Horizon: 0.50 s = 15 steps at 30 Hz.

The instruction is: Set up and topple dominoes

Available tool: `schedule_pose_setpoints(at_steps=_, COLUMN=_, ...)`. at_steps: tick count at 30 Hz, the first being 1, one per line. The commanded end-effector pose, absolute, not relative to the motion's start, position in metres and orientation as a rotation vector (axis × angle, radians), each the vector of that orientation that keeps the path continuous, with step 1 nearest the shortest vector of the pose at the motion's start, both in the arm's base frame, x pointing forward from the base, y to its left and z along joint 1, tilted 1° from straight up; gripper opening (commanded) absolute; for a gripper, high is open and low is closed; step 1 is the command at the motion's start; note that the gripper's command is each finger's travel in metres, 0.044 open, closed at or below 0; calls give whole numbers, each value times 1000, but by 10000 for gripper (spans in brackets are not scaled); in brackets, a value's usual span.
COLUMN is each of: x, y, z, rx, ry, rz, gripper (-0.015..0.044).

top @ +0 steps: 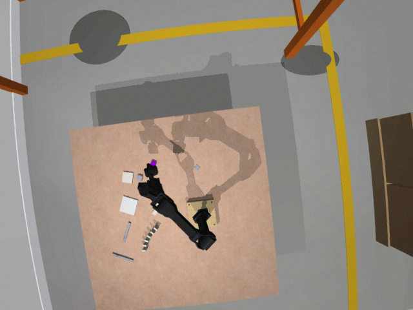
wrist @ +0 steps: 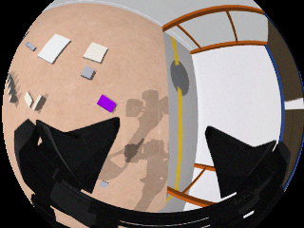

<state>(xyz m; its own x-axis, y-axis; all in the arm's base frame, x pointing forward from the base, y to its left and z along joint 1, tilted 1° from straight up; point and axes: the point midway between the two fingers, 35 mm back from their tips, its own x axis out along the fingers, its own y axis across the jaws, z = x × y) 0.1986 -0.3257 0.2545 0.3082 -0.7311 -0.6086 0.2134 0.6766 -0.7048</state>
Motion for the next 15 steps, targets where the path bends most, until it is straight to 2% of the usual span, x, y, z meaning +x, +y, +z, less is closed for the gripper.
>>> schedule_pose_setpoints(at_steps=1, x=247, y=-290, z=219, rx=-546, ry=1133, rz=-448, gripper=440)
schedule_pose_setpoints(at_steps=7, x=296, y=-229, z=171, rx=-556, ry=1212, rz=-145, gripper=440)
schedule_pose_setpoints(at_steps=15, x=327, y=-124, z=113, rx=-598, ry=1366, rz=327, gripper=440)
